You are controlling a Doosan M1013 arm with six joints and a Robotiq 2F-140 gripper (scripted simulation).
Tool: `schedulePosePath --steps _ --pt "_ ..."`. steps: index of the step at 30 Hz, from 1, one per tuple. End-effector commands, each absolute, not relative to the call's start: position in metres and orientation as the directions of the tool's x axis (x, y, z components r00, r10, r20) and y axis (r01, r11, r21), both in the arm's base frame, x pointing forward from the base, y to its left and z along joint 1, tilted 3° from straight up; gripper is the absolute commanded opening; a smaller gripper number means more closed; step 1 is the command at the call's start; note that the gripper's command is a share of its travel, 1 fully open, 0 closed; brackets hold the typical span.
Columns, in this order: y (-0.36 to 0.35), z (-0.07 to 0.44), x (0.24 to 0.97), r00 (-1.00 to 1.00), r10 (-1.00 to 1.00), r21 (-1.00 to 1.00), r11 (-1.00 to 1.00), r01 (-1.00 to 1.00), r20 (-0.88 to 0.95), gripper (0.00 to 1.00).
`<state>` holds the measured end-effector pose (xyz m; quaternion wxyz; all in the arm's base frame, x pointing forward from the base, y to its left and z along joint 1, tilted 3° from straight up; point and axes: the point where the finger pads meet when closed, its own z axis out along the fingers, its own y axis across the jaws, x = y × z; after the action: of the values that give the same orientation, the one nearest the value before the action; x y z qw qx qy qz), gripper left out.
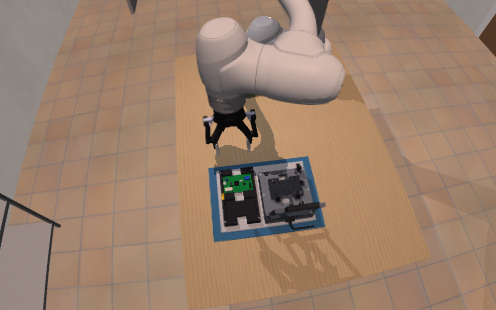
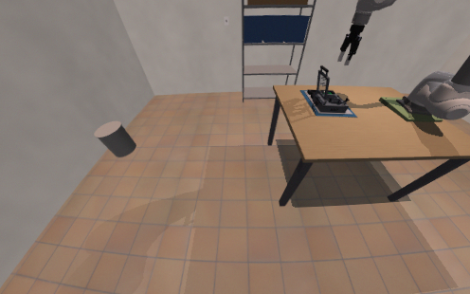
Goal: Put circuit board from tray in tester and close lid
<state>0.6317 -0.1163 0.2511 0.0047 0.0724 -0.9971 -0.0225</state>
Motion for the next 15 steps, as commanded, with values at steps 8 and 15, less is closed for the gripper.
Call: schedulePosePath --steps 8,15 --pt "-0.115 0.164 0.629 -0.989 -0.145 0.045 0.989 -0.144 0.005 0.58" --pt "-0.114 0.105 0.626 -0.989 -0.145 0.045 0.989 -0.144 0.005 0.58"
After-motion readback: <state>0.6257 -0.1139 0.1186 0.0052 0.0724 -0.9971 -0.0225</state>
